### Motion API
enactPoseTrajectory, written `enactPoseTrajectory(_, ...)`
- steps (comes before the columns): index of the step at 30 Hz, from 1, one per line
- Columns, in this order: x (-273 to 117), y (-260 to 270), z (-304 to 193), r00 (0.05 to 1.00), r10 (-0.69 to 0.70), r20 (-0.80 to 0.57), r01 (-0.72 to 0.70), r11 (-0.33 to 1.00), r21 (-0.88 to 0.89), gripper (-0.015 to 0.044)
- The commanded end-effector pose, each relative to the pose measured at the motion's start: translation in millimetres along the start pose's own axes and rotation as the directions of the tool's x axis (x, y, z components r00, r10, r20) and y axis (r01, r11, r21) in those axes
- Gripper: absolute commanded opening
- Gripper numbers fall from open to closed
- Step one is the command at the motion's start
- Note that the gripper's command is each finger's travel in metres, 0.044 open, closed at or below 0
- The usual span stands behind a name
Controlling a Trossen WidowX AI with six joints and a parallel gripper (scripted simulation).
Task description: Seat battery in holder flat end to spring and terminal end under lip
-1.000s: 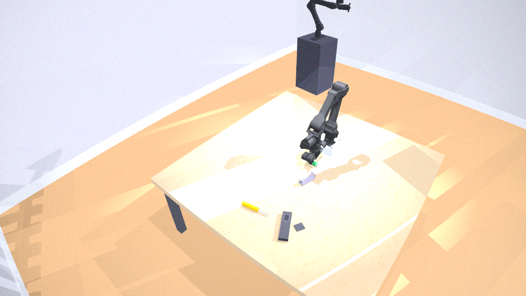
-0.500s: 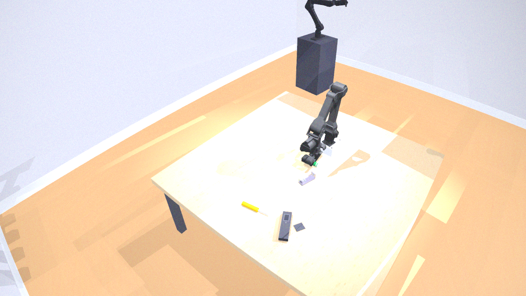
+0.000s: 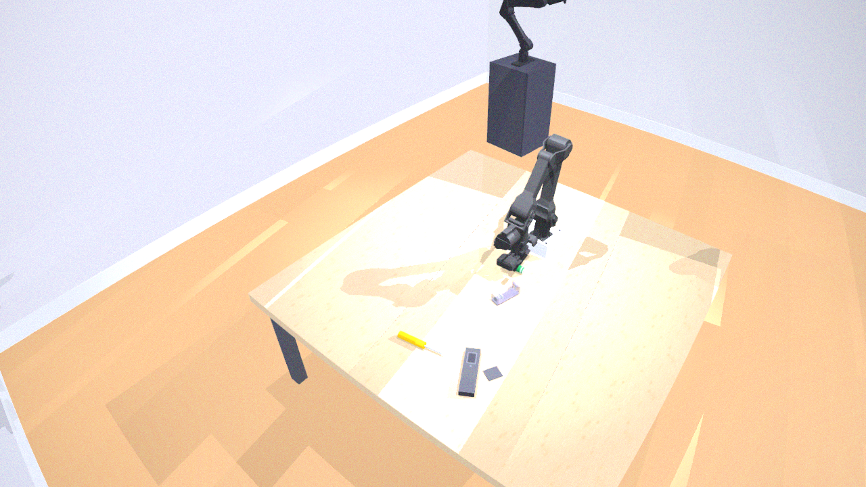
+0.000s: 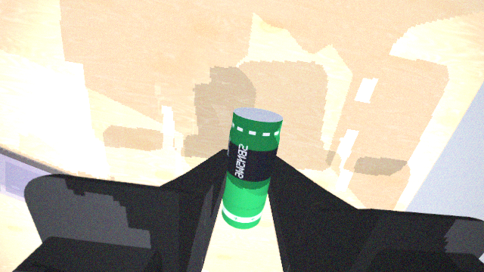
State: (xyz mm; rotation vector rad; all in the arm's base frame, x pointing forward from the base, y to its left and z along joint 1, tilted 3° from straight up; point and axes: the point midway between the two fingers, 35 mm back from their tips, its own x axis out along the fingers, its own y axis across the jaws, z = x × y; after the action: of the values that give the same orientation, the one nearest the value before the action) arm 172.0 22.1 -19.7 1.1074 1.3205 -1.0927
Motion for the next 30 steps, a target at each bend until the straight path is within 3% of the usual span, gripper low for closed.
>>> enactPoseTrajectory(1, -14.0, 3.2, -0.1, 1.000, 0.010, -0.001, -0.010, 1.000, -0.004, 0.0083)
enactPoseTrajectory(10, -47.0, 2.4, -0.4, 1.000, 0.011, -0.004, -0.011, 1.000, -0.005, 0.0083)
enactPoseTrajectory(17, -60.6, 39.2, -7.6, 1.000, 0.015, -0.004, -0.015, 0.940, -0.341, 0.0083)
enactPoseTrajectory(23, -69.8, 74.4, -17.4, 1.000, 0.018, -0.005, -0.017, 0.779, -0.626, 0.0083)
enactPoseTrajectory(30, -75.4, 114.1, -32.0, 1.000, 0.022, -0.007, -0.017, 0.492, -0.871, 0.0083)
